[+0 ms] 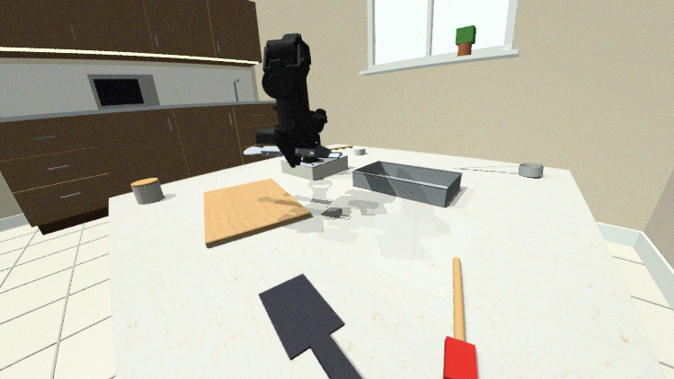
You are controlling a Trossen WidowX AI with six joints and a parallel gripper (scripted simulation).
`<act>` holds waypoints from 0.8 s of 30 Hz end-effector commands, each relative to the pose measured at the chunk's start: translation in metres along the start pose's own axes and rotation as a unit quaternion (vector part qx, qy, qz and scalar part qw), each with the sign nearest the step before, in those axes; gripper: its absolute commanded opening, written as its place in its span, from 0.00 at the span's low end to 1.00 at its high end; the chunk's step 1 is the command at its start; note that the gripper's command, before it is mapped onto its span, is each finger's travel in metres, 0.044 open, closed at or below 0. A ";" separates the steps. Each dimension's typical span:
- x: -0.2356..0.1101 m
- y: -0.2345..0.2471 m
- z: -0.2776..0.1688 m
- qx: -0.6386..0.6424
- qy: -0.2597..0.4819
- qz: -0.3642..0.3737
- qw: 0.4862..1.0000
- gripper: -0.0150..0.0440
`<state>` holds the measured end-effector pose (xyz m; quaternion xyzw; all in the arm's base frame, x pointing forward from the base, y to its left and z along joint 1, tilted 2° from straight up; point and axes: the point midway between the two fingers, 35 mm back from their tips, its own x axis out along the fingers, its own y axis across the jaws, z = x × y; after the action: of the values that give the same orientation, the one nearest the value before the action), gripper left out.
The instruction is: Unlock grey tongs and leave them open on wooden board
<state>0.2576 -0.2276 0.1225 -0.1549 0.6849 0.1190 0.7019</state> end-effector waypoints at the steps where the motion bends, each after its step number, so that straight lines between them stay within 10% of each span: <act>1: -0.004 -0.008 -0.022 0.045 -0.004 -0.005 0.999 0.00; 24: -0.005 -0.026 -0.153 0.271 0.001 -0.007 0.963 0.00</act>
<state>0.1432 -0.3040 0.1227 0.0157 0.6963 -0.0485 0.7159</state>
